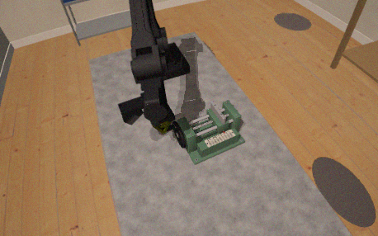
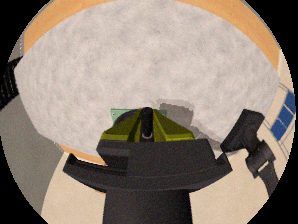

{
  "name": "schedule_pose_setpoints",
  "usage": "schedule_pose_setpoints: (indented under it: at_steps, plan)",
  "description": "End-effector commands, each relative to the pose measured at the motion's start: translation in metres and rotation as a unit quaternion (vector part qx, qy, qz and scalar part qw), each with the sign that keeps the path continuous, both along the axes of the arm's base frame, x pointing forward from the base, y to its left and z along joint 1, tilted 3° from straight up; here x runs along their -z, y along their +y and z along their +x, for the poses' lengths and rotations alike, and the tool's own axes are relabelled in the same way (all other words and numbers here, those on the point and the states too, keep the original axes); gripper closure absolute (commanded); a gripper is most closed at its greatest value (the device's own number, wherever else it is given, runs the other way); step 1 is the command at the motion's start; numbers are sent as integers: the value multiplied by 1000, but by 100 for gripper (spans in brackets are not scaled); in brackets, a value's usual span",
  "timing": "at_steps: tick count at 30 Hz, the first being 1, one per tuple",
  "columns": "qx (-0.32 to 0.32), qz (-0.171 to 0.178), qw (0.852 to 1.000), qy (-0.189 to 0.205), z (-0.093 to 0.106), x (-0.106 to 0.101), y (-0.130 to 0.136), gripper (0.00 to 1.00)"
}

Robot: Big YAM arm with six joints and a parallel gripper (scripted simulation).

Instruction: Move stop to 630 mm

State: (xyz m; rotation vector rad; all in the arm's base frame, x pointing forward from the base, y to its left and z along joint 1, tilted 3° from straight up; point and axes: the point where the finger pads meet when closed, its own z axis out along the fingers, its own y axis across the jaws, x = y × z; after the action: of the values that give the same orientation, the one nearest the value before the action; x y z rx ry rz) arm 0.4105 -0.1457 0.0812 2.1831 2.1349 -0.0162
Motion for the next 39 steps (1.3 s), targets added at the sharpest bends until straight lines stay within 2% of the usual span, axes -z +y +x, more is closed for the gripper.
schedule_pose_setpoints:
  at_steps: [1,6,7,9,10,18,24,33,39]
  plan:
    - [2,-1,1000,14,-26,-7,-4,94]
    - [2,-1,1000,14,-31,7,-5,94]
    - [2,0,1000,18,-31,15,-5,94]
    - [2,0,1000,18,-31,15,-5,94]
    - [2,5,1000,31,-35,25,-4,94]
    - [2,5,1000,31,-36,31,-4,94]
    - [2,1,1000,20,-30,45,-7,94]
    - [2,2,1000,23,-31,50,-7,94]
    - [7,1,1000,19,-20,64,-9,94]
